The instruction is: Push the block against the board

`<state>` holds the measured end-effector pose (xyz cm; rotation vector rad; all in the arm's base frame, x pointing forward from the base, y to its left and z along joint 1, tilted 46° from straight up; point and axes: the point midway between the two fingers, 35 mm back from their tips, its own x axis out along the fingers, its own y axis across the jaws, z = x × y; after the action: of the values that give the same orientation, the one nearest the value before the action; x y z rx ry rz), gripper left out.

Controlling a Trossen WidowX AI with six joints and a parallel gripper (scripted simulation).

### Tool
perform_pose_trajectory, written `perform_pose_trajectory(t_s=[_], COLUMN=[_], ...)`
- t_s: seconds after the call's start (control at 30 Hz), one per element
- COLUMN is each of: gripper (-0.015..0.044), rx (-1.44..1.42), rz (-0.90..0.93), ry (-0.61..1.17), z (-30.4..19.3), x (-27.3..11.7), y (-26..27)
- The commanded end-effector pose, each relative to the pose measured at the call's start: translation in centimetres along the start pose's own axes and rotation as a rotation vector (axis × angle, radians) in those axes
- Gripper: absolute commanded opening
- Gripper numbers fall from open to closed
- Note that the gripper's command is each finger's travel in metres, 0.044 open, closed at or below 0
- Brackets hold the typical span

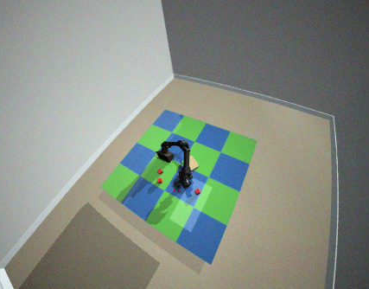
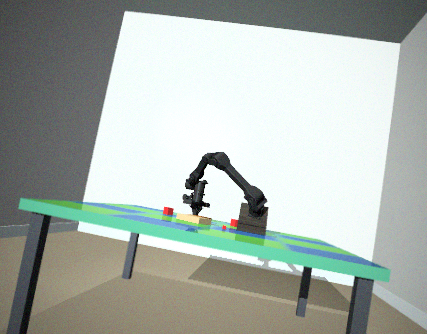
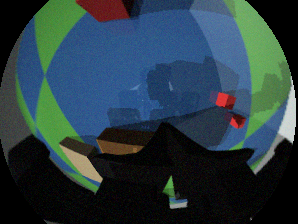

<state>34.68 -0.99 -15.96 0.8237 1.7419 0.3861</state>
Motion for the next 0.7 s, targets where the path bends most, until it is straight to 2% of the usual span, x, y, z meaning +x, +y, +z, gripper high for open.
perform_pose_trajectory(t_s=[0.0, 0.27, 0.67], gripper=[0.0, 0.0, 0.0], rx=[-0.002, -0.002, -0.002], rz=[0.001, 0.001, 0.001], ry=[-0.001, 0.0, -0.001], z=[-0.5, -1.3, 0.4], x=[-0.1, -0.1, -0.1], y=[0.0, 0.0, 0.0])
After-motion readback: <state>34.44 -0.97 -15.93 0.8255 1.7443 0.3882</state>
